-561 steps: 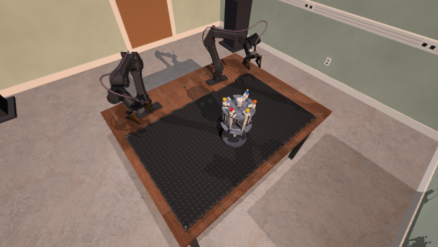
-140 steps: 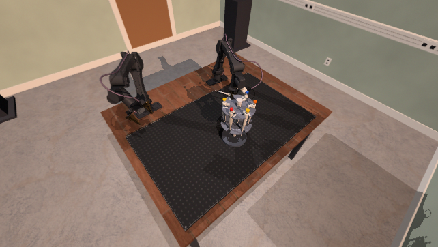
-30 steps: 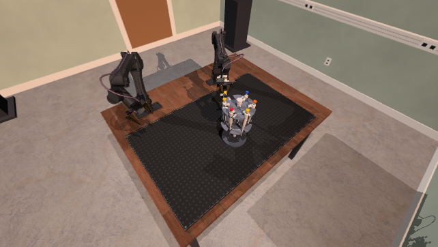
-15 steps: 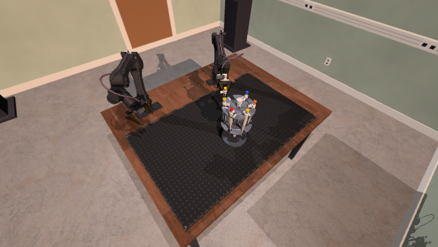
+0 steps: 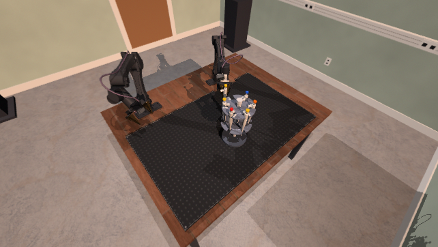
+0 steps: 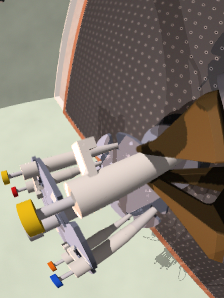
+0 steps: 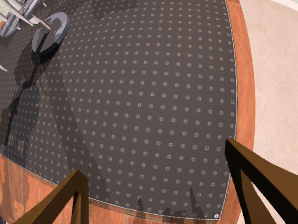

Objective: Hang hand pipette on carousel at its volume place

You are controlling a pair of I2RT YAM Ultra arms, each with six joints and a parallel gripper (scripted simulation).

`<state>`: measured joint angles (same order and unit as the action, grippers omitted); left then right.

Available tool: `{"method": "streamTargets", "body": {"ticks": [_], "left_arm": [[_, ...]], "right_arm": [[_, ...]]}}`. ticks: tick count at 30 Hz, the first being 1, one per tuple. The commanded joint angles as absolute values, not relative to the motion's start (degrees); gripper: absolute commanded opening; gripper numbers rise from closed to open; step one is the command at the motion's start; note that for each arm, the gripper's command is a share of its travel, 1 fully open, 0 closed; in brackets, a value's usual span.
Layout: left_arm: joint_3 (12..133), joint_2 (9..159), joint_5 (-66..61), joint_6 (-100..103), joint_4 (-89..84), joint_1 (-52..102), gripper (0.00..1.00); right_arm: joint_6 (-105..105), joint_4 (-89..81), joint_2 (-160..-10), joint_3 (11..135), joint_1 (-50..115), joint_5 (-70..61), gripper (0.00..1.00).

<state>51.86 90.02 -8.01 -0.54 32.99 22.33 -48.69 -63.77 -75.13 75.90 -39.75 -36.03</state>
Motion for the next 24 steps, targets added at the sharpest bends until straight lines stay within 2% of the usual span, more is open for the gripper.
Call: {"method": "streamTargets", "body": {"ticks": [1, 24], "left_arm": [[53.42, 89.56, -8.45, 0.32, 38.4, 21.76, 0.12], [52.66, 89.76, -8.11, 0.0, 37.95, 22.2, 0.12]], "right_arm": [[-49.07, -63.16, -75.48, 76.84, -40.21, -37.11, 1.0], [-49.07, -63.16, -75.48, 76.84, -40.21, -37.11, 1.0]]}}
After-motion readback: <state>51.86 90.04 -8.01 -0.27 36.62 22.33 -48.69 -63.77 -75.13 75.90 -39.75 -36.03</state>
